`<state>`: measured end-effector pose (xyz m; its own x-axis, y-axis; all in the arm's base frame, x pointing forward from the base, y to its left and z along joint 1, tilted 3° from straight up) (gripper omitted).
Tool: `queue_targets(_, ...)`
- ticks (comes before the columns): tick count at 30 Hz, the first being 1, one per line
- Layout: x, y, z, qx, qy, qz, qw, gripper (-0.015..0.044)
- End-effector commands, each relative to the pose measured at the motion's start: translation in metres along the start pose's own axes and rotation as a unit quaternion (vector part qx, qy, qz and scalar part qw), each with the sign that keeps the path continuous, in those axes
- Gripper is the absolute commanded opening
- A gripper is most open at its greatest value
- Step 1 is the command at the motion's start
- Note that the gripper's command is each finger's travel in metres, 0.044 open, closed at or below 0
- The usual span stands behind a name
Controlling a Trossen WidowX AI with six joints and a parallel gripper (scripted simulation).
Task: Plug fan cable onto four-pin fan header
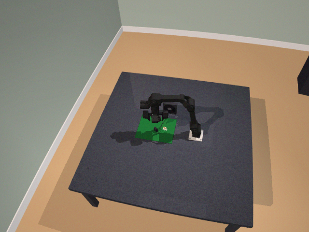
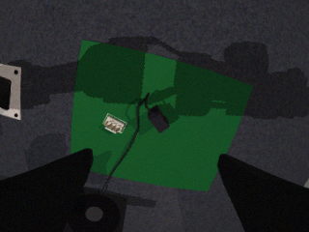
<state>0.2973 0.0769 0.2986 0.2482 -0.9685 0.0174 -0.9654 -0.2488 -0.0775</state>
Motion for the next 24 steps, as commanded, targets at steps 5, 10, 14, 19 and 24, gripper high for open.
queue_targets(5, 0.021, -0.013, -0.008, 0.003, -0.008, -0.334, 0.943, 0.0440)
queue_targets(10, 0.021, -0.013, -0.008, 0.003, -0.008, -0.334, 0.943, 0.0440)
queue_targets(14, 0.021, -0.013, -0.008, 0.003, -0.008, -0.334, 0.943, 0.0440)
queue_targets(19, 0.021, -0.014, -0.003, 0.003, -0.008, -0.334, 0.943, 0.0440)
queue_targets(24, 0.020, -0.018, 0.039, 0.004, -0.008, -0.334, 0.943, 0.0440)
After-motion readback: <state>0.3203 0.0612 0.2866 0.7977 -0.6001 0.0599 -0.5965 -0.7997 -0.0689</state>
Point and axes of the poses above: the point midway between the two fingers, 35 mm back from their tips, its own z axis out along the fingers, its own y axis across the jaws, x = y × z, the point moved 9 cm from there along -z, back along the fingers, and after that the axes turned 3 degrees about z, right-handed, at the moved point
